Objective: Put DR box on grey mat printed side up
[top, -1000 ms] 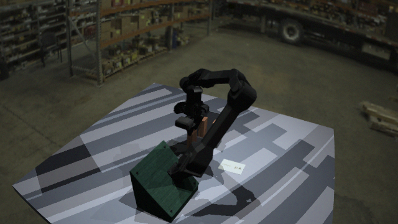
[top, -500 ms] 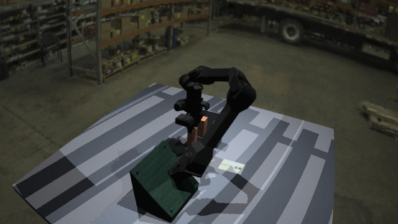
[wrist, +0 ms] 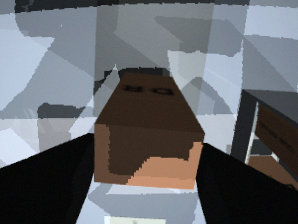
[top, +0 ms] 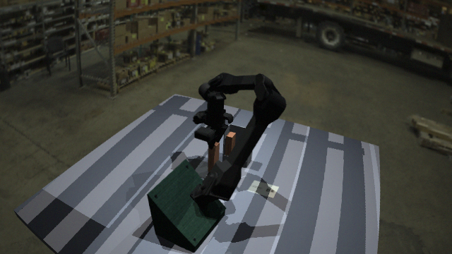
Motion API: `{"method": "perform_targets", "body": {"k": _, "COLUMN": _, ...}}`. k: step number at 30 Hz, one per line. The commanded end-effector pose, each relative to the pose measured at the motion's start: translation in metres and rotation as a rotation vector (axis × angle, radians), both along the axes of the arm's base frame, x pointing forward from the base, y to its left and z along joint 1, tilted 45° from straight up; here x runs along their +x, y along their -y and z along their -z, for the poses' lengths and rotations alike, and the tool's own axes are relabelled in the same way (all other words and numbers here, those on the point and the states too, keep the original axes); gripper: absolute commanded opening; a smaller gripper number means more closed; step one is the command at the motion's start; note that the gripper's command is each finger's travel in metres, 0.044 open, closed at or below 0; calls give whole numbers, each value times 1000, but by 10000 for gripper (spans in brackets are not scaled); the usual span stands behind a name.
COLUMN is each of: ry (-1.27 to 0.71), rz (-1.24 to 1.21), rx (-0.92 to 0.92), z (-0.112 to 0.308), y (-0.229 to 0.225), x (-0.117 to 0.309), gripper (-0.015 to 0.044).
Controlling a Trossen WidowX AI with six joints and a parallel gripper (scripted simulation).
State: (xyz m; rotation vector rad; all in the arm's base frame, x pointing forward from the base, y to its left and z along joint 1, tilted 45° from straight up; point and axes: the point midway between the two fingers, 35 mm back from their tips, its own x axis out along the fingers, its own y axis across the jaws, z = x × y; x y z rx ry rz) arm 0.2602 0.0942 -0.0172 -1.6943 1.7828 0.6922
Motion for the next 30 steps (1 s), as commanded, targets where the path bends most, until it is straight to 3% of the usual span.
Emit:
{"method": "perform_targets", "body": {"k": 1, "ry": 3, "rz": 2, "rx": 7, "z": 3, "y": -7, "x": 1, "gripper": 158}}
{"method": "perform_targets", "body": {"k": 30, "ry": 5, "rz": -4, "rx": 9, "z": 36, "y": -45, "x": 6, "gripper": 158}}
